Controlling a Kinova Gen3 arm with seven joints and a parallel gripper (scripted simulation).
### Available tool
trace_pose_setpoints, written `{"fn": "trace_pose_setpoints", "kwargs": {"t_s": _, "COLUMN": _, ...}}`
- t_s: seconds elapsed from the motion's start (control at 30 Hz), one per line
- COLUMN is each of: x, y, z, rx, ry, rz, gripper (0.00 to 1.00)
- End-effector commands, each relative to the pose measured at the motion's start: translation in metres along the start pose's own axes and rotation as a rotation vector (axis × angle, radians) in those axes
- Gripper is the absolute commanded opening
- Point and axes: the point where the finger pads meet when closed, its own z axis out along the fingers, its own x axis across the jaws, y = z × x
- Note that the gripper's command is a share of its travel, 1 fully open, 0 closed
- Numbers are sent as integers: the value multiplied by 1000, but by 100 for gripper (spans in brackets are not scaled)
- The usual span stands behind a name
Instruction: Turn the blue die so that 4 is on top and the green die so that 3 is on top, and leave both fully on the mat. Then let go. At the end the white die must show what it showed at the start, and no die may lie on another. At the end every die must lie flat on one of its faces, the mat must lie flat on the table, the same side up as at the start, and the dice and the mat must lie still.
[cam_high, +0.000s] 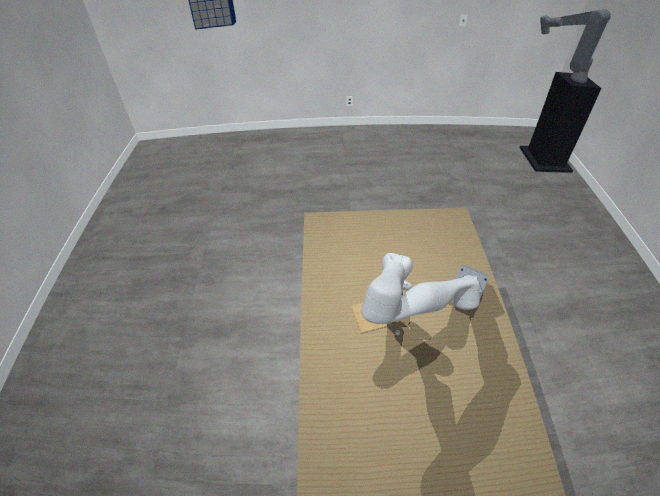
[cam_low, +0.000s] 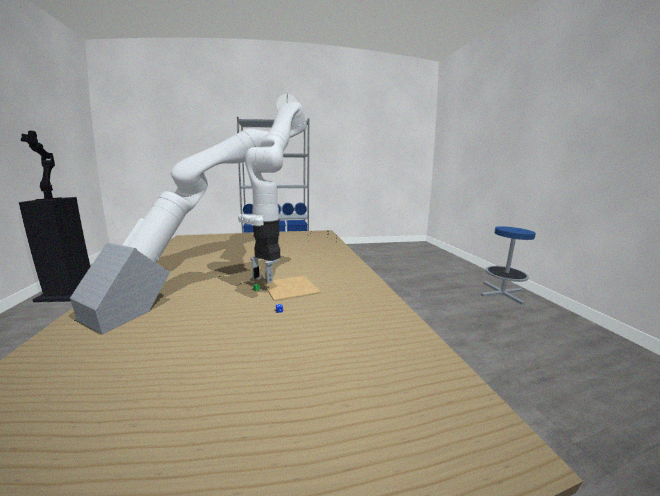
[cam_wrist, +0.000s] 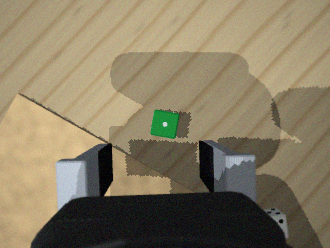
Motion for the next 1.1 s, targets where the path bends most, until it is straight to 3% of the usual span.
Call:
{"fn": "trace_pose_setpoints", "kwargs": {"t_s": 0.0, "x": 0, "y": 0, "z": 0, "rx": 0, "ry": -1, "rz": 0, "gripper": 100}}
{"fn": "trace_pose_setpoints", "kwargs": {"t_s": 0.47, "x": 3, "y": 4, "z": 0, "rx": 0, "ry": -1, "rz": 0, "gripper": 100}}
{"fn": "trace_pose_setpoints", "kwargs": {"t_s": 1.07, "x": 53, "y": 54, "z": 0, "rx": 0, "ry": -1, "rz": 0, "gripper": 100}}
